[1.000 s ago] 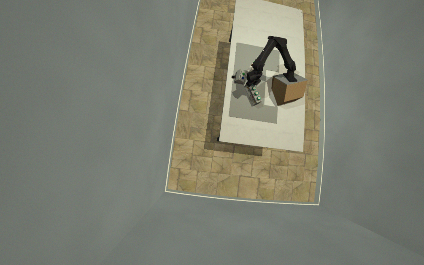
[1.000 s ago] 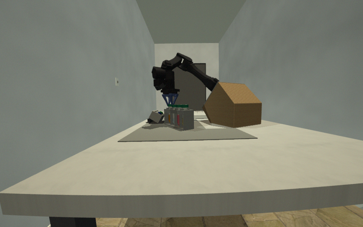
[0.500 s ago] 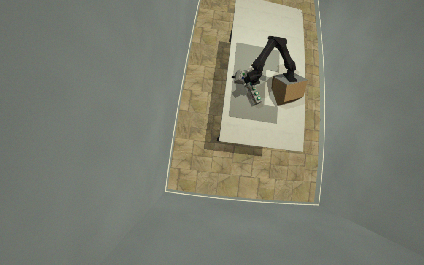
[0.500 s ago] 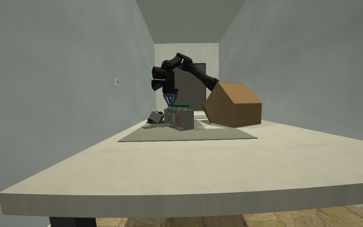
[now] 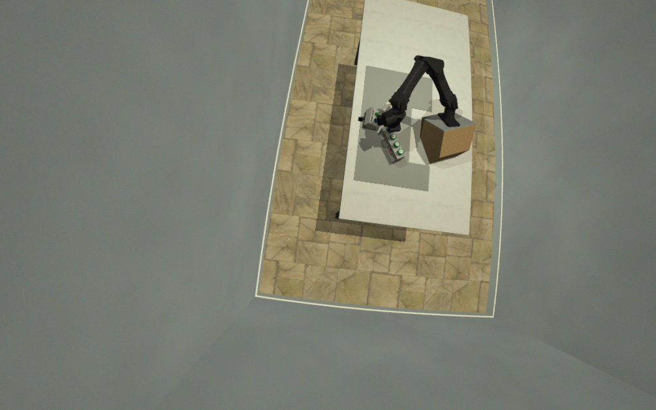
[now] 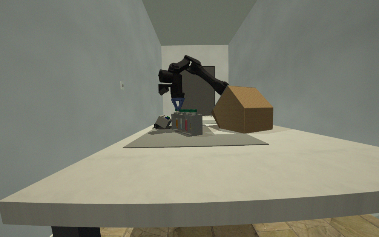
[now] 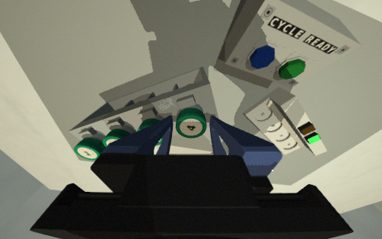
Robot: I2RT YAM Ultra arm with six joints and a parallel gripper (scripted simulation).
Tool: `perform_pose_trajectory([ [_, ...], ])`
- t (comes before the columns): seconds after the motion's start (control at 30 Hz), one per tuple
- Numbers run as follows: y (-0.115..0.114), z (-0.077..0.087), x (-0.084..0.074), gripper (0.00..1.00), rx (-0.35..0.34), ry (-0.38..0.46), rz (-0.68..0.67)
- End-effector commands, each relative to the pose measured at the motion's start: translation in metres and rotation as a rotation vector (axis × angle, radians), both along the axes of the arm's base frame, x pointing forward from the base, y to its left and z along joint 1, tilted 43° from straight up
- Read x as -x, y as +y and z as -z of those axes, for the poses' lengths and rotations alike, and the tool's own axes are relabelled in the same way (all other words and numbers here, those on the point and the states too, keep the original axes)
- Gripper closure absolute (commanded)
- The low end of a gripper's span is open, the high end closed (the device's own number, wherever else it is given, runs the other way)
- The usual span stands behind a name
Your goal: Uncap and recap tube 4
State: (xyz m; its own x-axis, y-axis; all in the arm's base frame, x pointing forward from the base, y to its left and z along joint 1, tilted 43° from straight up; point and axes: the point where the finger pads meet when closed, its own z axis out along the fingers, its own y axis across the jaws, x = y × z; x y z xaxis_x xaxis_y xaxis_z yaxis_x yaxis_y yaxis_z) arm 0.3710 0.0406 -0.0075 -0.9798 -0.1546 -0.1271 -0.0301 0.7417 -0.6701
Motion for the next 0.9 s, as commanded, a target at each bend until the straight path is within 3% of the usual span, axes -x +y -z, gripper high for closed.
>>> perform_pose_trajectory([
  [0.0,0.0042,-0.0035,-0.0020,0.51,-0.008,-0.028,0.005],
  [0.37,0.0081,-0.0087,-0.0027,0.51,-0.002,-0.017,-0.039],
  [0.87,0.0085,-0.0103,-0.0023,0.51,0.129,0.378,-0.476],
])
